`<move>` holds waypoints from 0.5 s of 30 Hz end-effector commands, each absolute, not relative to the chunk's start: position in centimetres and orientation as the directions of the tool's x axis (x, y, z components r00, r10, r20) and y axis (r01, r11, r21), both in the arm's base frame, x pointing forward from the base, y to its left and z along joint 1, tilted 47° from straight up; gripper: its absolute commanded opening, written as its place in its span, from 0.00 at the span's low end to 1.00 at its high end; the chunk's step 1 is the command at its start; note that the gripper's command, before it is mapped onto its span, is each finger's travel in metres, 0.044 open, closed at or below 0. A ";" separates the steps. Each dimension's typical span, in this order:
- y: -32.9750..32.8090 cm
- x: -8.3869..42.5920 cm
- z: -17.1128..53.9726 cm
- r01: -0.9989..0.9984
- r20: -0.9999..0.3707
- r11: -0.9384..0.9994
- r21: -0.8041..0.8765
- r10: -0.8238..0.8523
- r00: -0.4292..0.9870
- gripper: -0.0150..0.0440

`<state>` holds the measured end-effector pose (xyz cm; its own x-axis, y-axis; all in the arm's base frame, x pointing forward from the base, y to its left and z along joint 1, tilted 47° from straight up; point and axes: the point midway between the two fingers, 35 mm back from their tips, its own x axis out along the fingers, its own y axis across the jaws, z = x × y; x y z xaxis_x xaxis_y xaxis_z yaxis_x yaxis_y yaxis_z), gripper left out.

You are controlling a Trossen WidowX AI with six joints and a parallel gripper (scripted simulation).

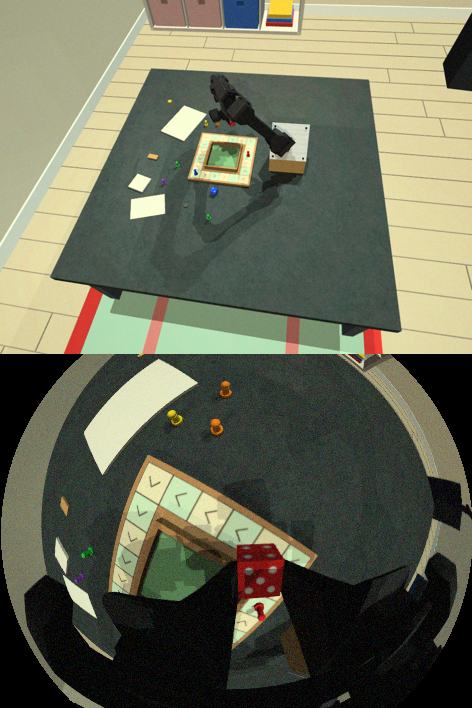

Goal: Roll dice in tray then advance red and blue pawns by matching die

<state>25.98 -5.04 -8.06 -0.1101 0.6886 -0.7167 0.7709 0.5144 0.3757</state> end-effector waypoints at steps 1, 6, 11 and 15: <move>-3.4 26.3 -7.1 0.822 -0.716 0.466 0.328 0.690 -0.106 0.25; -1.5 26.8 -5.9 0.875 -0.715 0.406 0.264 0.691 -0.105 0.25; 0.6 27.0 -4.8 0.919 -0.712 0.341 0.198 0.694 -0.105 0.25; 2.2 27.1 -3.8 0.947 -0.707 0.288 0.143 0.699 -0.106 0.25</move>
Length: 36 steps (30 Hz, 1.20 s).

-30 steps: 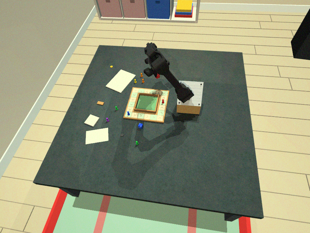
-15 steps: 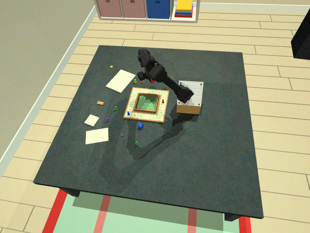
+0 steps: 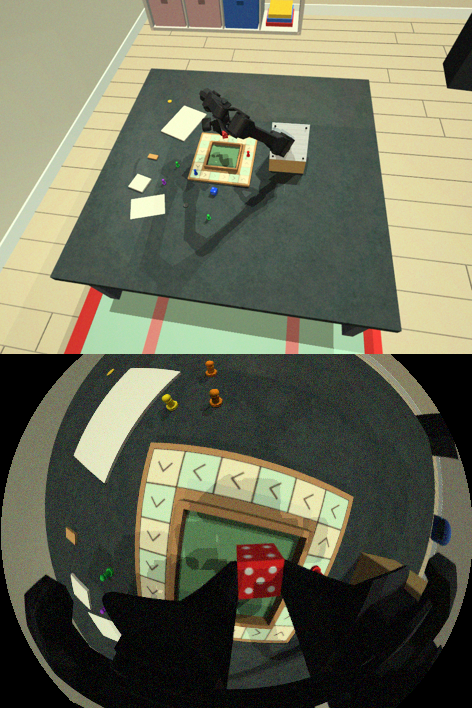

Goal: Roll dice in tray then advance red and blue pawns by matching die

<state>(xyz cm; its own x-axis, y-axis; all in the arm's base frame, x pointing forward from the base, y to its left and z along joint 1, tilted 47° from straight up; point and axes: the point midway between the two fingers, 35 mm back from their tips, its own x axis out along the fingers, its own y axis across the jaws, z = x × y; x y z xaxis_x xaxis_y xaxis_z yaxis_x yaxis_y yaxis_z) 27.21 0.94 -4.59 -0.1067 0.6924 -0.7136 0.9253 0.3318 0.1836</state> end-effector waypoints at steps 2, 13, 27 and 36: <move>3.1 27.0 -3.4 0.958 -0.705 0.262 0.115 0.701 -0.107 0.25; 6.1 26.6 -1.7 0.987 -0.691 0.163 0.005 0.714 -0.115 0.25; 6.5 25.6 -3.0 0.972 -0.899 0.217 -0.089 0.403 -0.172 0.25; 6.5 25.5 -3.2 0.979 -0.986 0.193 -0.072 0.136 -0.099 0.25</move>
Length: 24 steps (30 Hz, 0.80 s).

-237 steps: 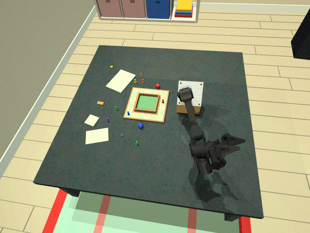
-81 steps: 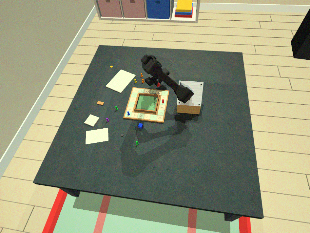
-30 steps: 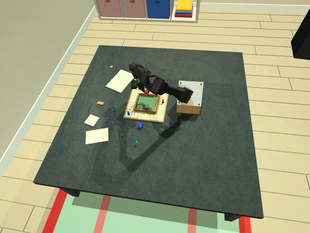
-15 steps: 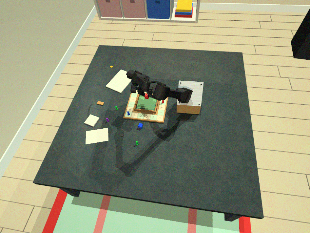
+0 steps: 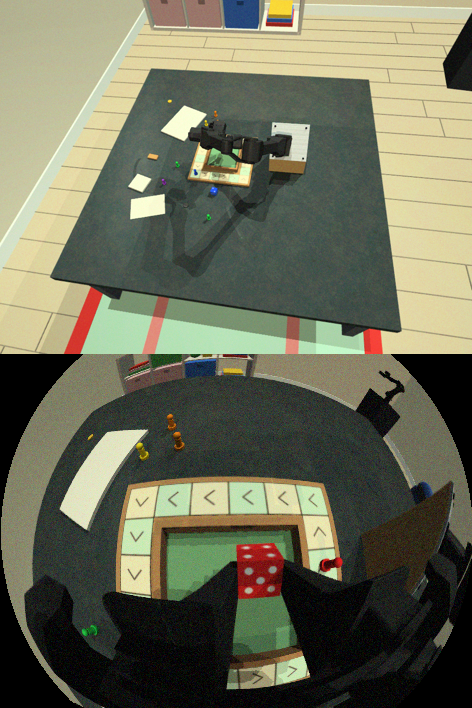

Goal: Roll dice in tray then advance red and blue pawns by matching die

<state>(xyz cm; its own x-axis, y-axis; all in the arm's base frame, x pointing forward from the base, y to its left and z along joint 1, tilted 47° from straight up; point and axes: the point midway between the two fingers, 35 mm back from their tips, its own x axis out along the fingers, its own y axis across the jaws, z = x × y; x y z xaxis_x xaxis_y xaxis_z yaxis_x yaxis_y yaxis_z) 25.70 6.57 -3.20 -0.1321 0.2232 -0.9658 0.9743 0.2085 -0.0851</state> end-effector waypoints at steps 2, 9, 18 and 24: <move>6.5 25.5 -3.3 0.981 -0.994 0.184 -0.055 0.079 -0.070 0.25; 6.6 25.6 -3.2 0.987 -0.999 0.163 0.003 -0.039 0.010 0.25; 5.9 26.8 1.9 0.987 -0.999 0.163 0.004 -0.039 0.011 0.25; 5.9 26.6 1.8 0.987 -0.999 0.163 0.004 -0.039 0.011 0.25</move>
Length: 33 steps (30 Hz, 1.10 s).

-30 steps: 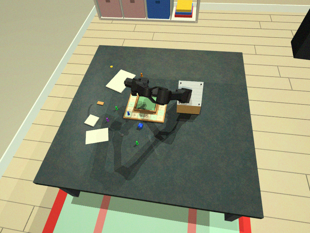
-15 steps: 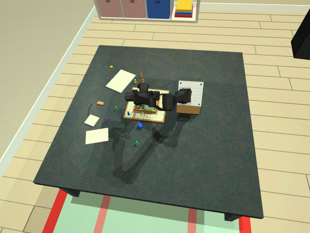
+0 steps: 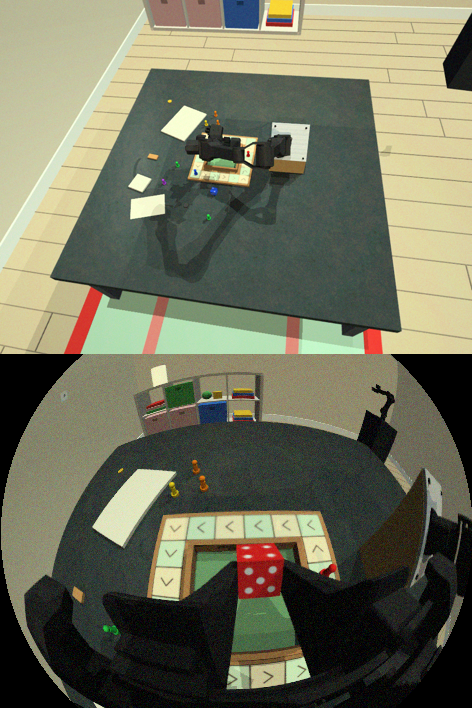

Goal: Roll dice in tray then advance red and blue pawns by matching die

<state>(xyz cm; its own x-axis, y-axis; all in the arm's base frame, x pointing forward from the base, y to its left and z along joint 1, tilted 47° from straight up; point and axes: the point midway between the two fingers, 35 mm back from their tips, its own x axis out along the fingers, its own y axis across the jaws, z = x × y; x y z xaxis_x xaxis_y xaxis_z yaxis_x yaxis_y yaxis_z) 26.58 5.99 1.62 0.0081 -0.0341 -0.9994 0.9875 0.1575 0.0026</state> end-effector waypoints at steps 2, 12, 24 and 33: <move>5.9 26.7 1.9 0.987 -0.999 0.163 0.004 -0.039 0.011 0.25; 6.0 26.5 1.7 0.988 -0.999 0.157 0.001 -0.035 0.006 0.25; 5.3 26.7 2.3 0.987 -0.999 0.159 0.002 -0.036 0.008 0.70; 3.3 26.9 3.7 0.984 -0.999 0.174 -0.023 0.020 -0.027 1.00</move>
<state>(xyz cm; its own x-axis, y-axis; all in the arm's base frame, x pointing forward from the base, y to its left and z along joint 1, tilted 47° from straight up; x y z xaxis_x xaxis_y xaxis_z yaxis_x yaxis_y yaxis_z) 26.93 3.29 4.08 0.0031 -0.0277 -0.9996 0.9871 0.1603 -0.0014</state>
